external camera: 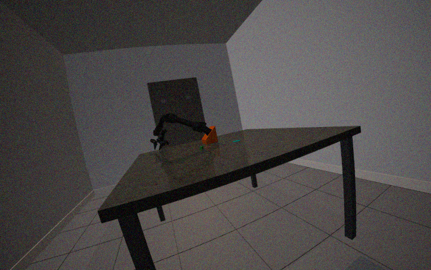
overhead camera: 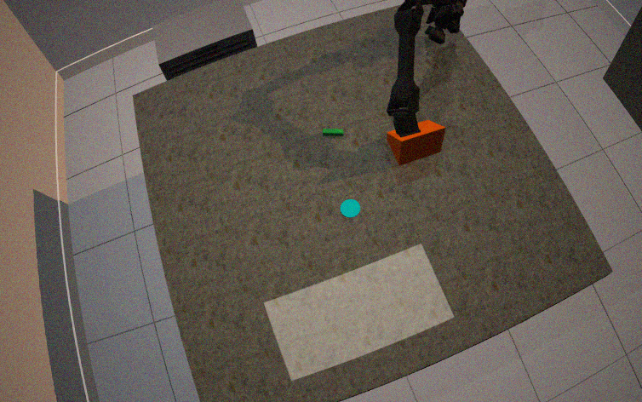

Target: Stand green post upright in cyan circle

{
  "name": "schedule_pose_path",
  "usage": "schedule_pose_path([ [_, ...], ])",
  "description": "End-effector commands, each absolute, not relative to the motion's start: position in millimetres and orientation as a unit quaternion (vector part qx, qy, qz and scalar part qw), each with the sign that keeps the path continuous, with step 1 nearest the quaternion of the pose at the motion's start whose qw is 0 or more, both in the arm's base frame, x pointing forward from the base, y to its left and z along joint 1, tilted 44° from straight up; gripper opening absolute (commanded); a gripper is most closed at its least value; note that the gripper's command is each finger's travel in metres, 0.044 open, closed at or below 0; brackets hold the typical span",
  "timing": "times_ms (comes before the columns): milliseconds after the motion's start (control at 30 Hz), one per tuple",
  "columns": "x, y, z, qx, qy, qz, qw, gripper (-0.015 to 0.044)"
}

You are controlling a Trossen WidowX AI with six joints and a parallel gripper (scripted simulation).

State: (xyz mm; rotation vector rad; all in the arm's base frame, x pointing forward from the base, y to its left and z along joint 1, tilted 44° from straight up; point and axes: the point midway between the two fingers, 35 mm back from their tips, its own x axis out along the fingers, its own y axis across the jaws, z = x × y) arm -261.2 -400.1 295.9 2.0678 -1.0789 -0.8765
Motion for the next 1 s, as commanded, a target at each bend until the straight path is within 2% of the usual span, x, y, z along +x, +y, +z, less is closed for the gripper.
schedule_pose_path([
  [0,-238,-409,304,0.776,-0.383,-0.356,0.354,0.0233],
  [533,-121,-428,342,0.704,-0.257,-0.42,0.512,0.0233],
  [667,-113,-424,346,0.672,-0.238,-0.442,0.545,0.0233],
  [967,-56,-430,362,0.611,-0.183,-0.459,0.618,0.0233],
])
